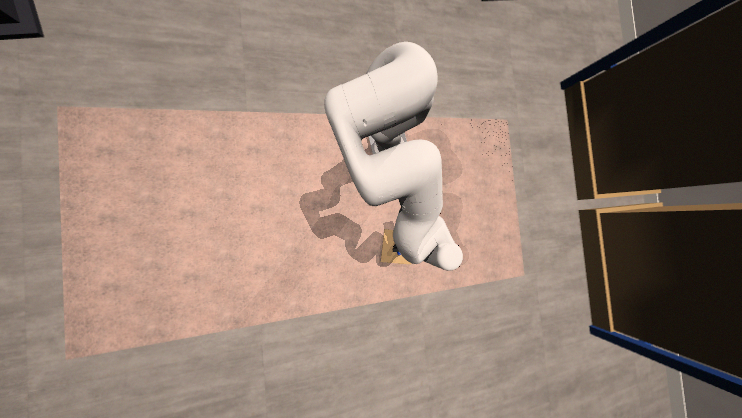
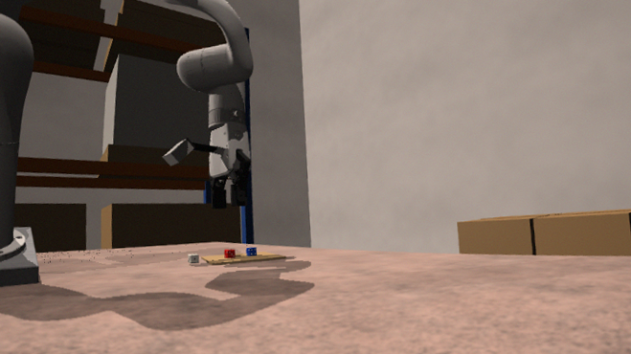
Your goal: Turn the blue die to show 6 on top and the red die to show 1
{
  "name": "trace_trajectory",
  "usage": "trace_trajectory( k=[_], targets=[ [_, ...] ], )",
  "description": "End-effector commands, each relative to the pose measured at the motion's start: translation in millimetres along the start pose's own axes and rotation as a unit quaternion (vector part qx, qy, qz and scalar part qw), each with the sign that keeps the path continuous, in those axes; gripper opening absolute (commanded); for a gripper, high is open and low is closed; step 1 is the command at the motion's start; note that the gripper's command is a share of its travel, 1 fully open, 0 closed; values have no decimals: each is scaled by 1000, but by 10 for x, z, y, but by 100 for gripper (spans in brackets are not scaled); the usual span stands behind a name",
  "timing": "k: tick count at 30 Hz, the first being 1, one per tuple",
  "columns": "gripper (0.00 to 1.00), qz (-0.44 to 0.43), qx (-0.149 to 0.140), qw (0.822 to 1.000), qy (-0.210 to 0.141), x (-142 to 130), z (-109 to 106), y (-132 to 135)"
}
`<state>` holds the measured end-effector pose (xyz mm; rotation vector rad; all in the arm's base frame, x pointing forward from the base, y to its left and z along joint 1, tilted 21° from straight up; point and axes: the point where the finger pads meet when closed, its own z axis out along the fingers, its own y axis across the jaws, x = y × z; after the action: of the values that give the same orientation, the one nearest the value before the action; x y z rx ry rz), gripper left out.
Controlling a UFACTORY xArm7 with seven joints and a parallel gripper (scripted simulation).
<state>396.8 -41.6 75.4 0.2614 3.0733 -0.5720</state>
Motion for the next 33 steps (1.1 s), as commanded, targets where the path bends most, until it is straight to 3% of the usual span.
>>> trace_trajectory(
  k=[1, 20, 33],
  targets=[
    [100, 0, -1, 1000, -2, -15, -18, 6],
    [100, 0, -1, 1000, -2, -15, -66, 6],
    [100, 0, -1, 1000, -2, -12, -634, 5]
  ],
)
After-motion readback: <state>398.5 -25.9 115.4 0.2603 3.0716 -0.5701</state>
